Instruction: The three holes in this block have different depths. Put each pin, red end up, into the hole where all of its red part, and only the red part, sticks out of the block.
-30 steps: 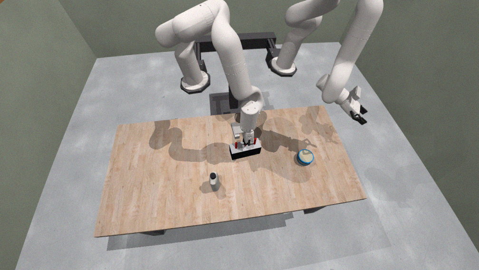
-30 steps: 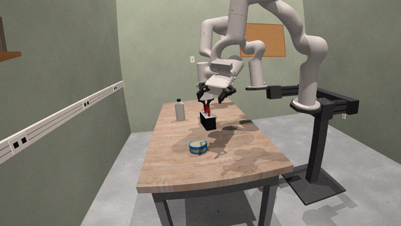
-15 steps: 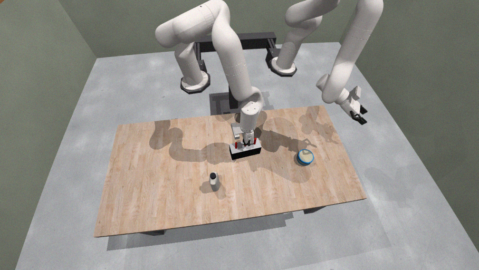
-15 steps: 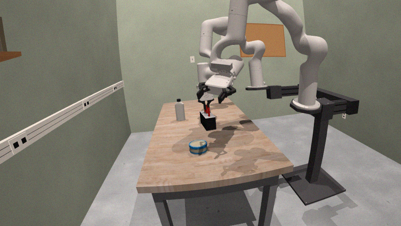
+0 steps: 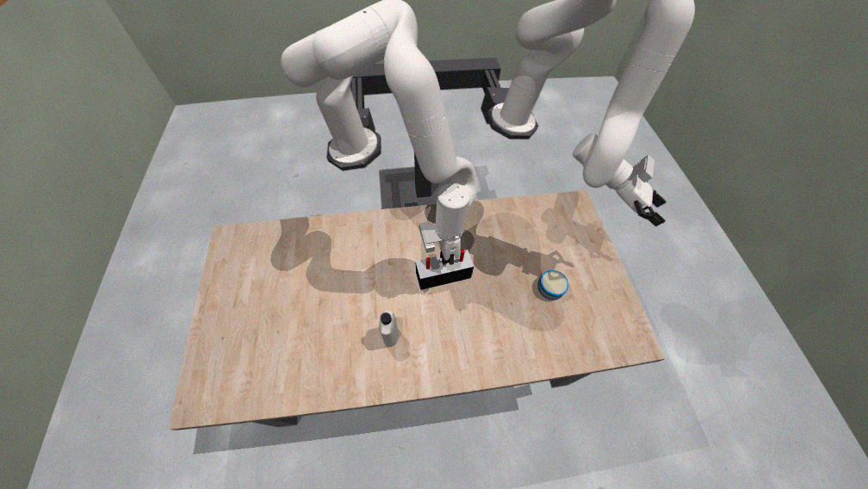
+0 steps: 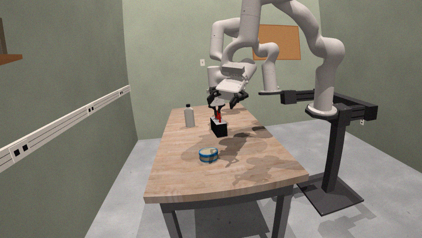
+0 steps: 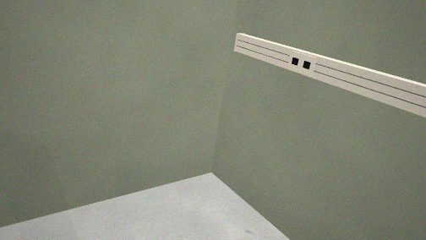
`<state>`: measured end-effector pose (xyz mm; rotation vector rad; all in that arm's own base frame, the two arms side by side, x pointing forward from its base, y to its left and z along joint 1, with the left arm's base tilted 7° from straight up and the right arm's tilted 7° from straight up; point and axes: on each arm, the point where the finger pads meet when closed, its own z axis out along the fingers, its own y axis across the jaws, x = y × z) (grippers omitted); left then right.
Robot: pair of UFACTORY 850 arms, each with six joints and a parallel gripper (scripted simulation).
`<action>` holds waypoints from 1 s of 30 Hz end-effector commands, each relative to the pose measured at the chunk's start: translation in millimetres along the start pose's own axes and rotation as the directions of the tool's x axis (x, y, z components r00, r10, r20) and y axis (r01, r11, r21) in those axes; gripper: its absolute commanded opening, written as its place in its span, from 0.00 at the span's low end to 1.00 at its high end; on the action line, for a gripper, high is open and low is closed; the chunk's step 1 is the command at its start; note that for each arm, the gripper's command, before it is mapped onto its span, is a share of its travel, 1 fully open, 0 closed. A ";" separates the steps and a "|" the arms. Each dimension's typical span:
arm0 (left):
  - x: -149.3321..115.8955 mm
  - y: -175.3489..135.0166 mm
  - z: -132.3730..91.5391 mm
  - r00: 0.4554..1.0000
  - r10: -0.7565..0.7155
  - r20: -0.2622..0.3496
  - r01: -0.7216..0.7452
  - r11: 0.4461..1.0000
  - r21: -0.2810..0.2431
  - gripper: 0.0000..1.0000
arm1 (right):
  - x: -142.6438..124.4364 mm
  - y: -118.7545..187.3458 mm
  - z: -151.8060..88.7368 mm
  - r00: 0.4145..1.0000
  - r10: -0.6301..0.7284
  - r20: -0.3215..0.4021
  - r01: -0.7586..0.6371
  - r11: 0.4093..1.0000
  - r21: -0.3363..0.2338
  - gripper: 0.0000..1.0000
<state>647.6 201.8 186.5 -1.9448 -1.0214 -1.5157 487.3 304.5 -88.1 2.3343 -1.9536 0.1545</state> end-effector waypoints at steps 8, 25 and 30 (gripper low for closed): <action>1.1 0.5 0.1 1.000 -0.001 -0.002 0.001 1.000 -0.001 1.00 | 0.2 -1.4 2.2 1.000 0.000 0.003 0.000 1.000 0.005 0.00; 1.1 0.5 0.1 1.000 -0.001 -0.002 0.001 1.000 -0.001 1.00 | -0.1 -0.1 3.1 1.000 0.000 0.003 0.000 1.000 0.003 0.00; 1.1 0.5 0.1 1.000 -0.001 -0.002 0.001 1.000 -0.001 1.00 | -0.1 -0.1 3.1 1.000 0.000 0.003 0.000 1.000 0.003 0.00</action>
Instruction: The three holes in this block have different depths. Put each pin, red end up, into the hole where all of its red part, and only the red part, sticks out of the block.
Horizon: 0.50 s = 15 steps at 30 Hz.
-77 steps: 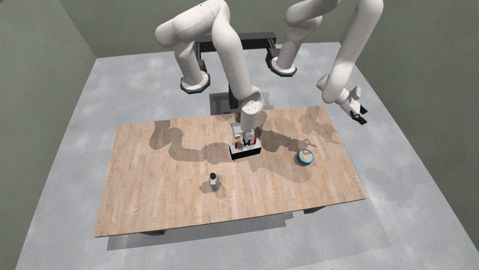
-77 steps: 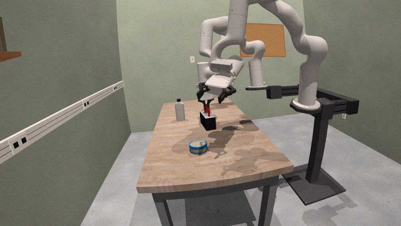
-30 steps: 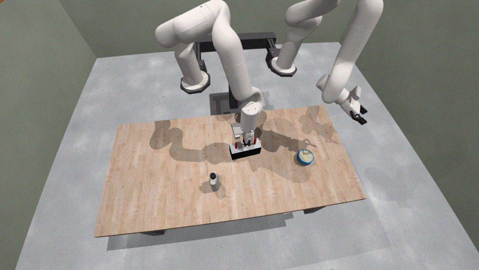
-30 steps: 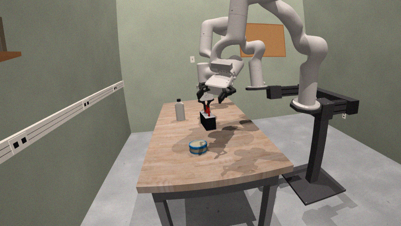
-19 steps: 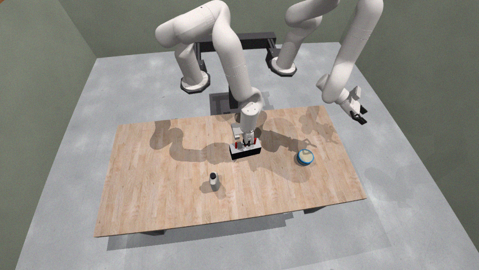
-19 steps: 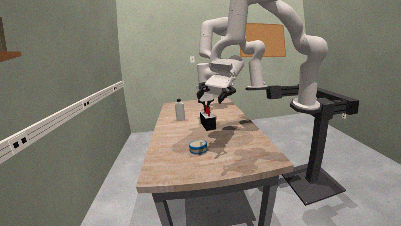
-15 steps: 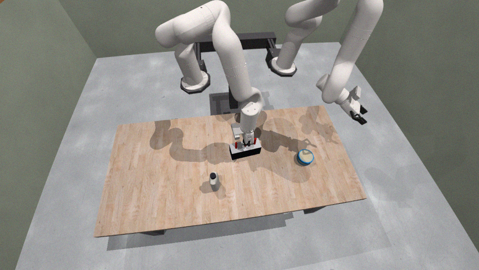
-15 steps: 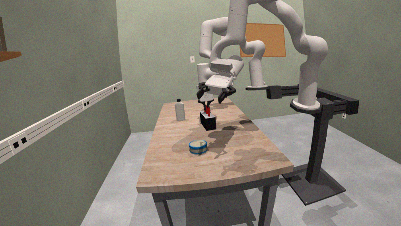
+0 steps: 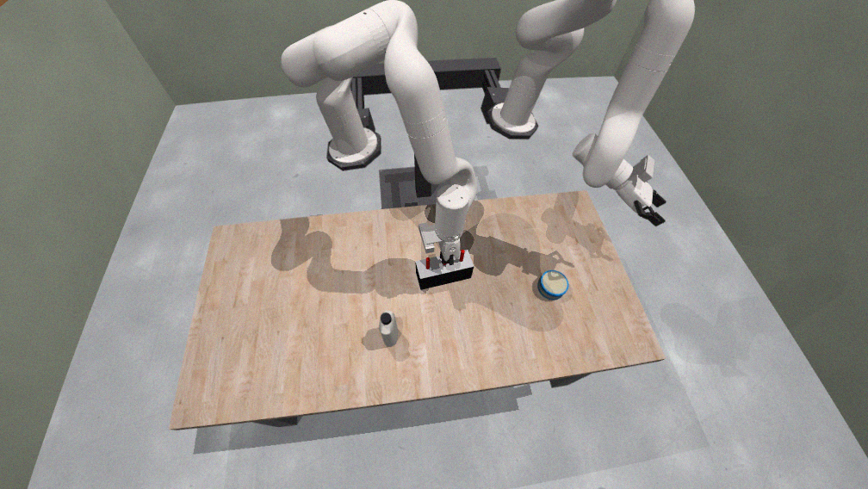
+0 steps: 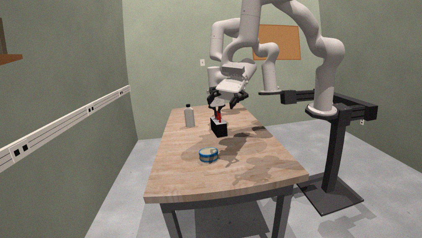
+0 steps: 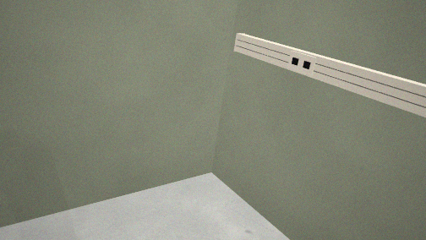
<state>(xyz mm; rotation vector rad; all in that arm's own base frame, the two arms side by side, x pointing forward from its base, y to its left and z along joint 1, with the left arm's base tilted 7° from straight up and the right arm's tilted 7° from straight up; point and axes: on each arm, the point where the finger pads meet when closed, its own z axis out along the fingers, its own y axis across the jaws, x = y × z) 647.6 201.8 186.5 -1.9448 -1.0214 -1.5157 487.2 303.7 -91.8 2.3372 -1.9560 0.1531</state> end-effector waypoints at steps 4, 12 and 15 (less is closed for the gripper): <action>1.1 0.5 0.1 1.000 -0.001 -0.002 0.001 1.000 -0.001 1.00 | -0.4 -0.3 -0.6 1.000 0.000 0.000 0.000 1.000 0.001 0.00; 1.1 0.5 0.1 1.000 -0.001 -0.002 0.001 1.000 -0.001 1.00 | -0.7 -0.5 2.4 1.000 0.000 -0.001 0.000 1.000 0.001 0.00; 1.1 0.5 0.1 1.000 -0.001 -0.002 0.001 1.000 -0.001 1.00 | -0.7 -0.5 3.3 1.000 0.000 -0.001 0.000 1.000 0.001 0.00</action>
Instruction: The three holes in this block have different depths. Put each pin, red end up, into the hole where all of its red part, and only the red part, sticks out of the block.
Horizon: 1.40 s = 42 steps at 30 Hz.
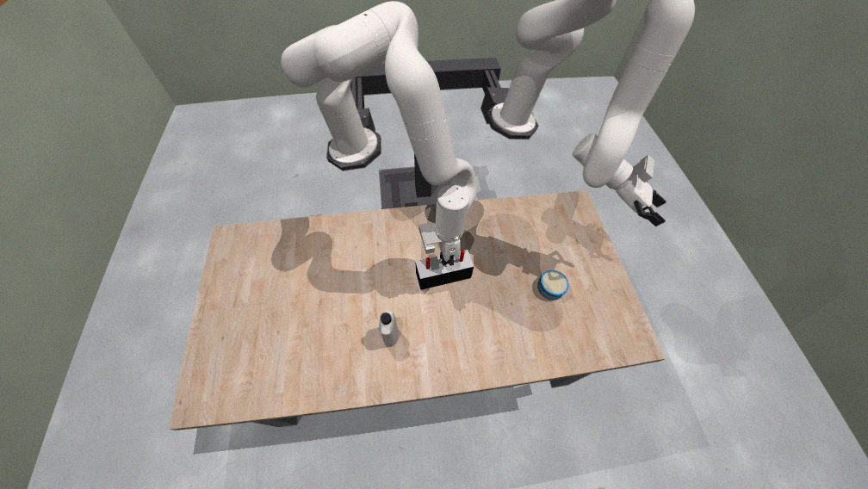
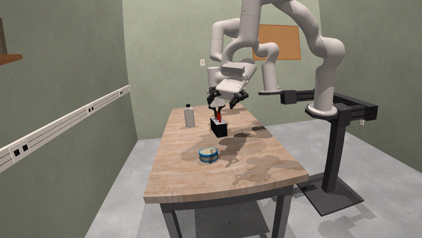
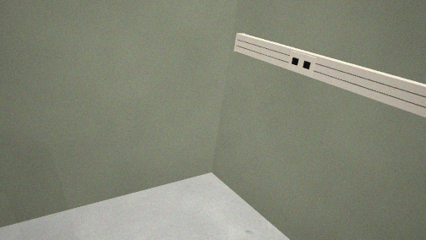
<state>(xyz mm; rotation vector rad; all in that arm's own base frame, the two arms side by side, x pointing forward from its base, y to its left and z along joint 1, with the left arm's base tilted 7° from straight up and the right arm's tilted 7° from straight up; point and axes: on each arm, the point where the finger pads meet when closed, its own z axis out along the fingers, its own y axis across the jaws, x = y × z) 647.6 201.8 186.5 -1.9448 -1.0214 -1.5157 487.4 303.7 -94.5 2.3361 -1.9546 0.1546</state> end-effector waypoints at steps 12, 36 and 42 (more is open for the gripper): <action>1.1 0.5 0.1 1.000 -0.001 -0.002 0.001 1.000 -0.001 1.00 | -0.3 -0.4 0.6 1.000 0.000 0.001 0.000 1.000 0.001 0.00; 1.1 0.5 0.1 1.000 -0.001 -0.002 0.001 1.000 -0.001 1.00 | 0.6 -0.5 5.2 1.000 0.000 0.002 0.000 1.000 0.001 0.00; 1.1 0.5 0.1 1.000 -0.001 -0.002 0.001 1.000 -0.001 1.00 | 0.6 -0.5 5.2 1.000 0.000 0.002 0.000 1.000 0.001 0.00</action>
